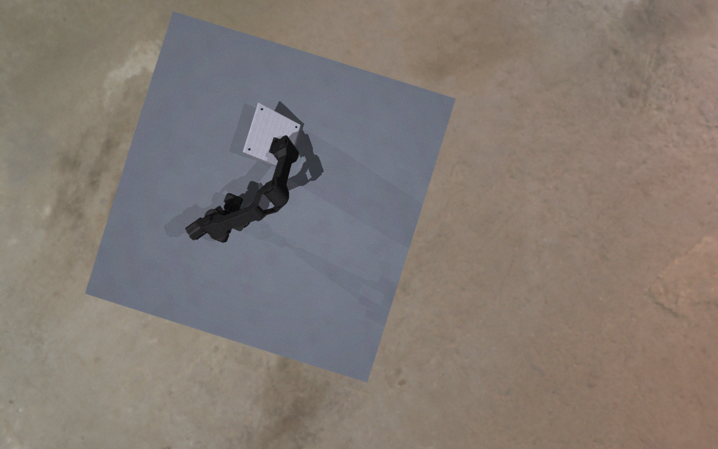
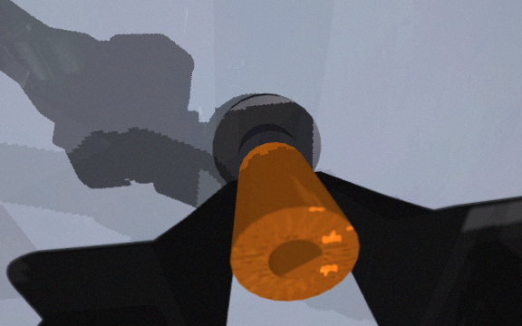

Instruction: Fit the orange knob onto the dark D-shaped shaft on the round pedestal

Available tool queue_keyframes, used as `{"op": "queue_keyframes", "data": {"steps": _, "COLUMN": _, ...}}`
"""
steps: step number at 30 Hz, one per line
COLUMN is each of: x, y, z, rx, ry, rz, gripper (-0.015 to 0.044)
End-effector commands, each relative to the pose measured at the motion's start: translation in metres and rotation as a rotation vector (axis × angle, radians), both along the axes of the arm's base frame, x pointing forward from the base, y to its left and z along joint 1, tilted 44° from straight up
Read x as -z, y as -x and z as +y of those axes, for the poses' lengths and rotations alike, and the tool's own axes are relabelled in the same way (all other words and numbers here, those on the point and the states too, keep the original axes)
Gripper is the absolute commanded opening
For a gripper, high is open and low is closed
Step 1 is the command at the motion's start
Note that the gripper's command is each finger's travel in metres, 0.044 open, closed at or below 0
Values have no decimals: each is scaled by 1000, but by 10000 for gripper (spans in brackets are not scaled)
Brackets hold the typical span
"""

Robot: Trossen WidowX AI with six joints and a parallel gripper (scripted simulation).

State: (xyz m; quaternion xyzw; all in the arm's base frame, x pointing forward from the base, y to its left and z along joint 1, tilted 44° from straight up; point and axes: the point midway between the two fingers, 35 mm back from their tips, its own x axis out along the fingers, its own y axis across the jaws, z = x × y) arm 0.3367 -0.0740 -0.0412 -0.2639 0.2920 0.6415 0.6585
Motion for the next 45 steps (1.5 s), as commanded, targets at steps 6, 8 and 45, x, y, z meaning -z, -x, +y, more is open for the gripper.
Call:
{"op": "queue_keyframes", "data": {"steps": 6, "x": 1, "y": 1, "z": 0, "rx": -1, "ry": 1, "rz": -3, "gripper": 0}}
{"op": "queue_keyframes", "data": {"steps": 8, "x": 1, "y": 1, "z": 0, "rx": -1, "ry": 1, "rz": -3, "gripper": 0}}
{"op": "queue_keyframes", "data": {"steps": 45, "x": 1, "y": 0, "z": 1, "rx": -152, "ry": 2, "rz": -147, "gripper": 0}}
